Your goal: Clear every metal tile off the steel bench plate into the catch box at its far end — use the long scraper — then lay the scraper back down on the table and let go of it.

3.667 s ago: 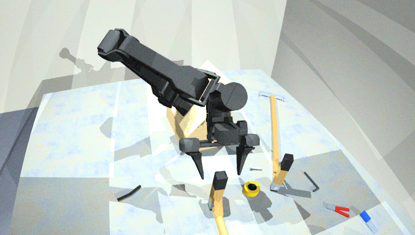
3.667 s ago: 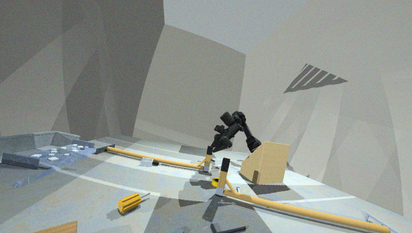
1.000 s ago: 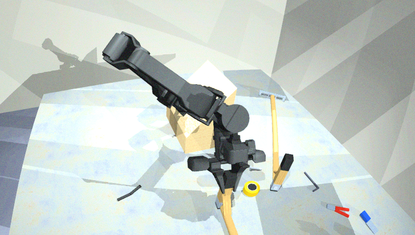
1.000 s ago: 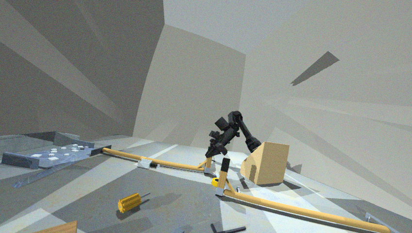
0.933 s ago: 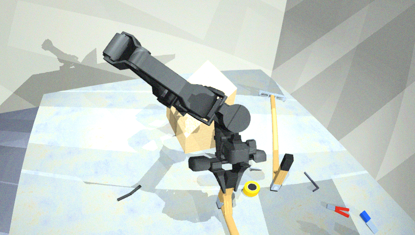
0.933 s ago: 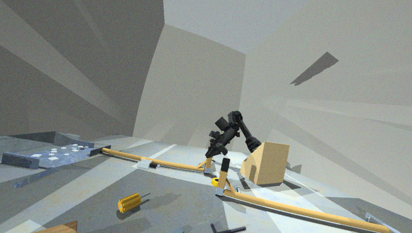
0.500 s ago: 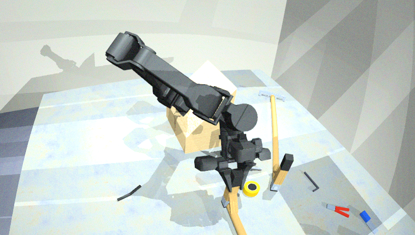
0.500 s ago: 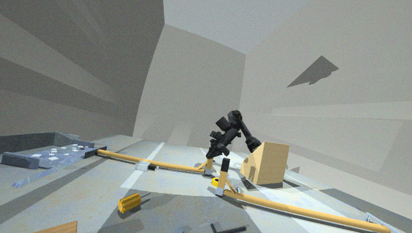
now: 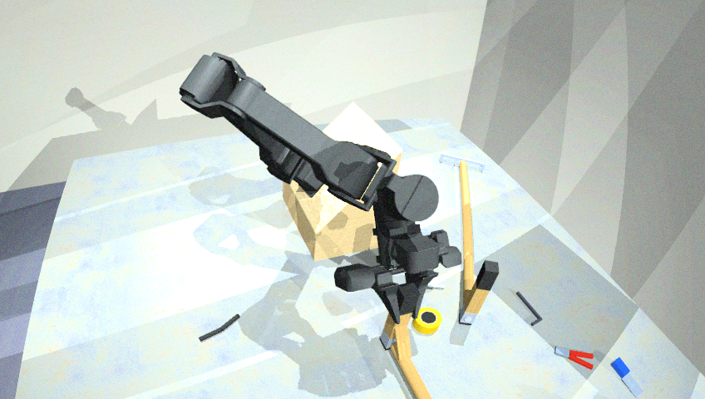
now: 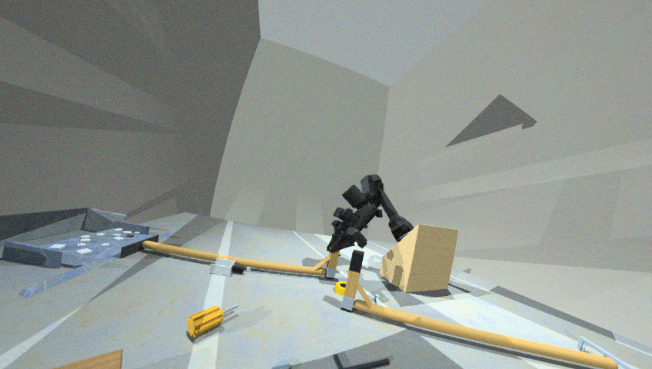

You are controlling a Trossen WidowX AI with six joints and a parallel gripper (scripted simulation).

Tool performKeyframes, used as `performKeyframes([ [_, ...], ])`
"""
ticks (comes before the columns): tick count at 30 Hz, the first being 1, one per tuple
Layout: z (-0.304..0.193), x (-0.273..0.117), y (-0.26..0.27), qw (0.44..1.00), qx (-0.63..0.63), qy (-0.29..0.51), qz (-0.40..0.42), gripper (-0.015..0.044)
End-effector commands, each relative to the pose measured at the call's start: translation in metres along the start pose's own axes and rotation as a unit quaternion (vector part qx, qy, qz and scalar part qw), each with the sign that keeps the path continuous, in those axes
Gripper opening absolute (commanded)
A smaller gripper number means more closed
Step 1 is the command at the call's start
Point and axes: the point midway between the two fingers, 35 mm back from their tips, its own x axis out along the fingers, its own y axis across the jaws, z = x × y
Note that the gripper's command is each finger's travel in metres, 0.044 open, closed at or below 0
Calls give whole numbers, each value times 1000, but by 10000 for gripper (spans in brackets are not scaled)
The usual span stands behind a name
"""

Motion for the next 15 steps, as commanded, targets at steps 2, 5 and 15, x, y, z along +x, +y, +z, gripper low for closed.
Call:
performKeyframes([
  [2, 0, -1, -5, 1000, -6, -2, 5, 0],
  [5, 0, -2, -9, 1000, -7, -1, 5, 0],
  [15, -9, -10, -11, 1000, -8, -1, 7, 0],
])
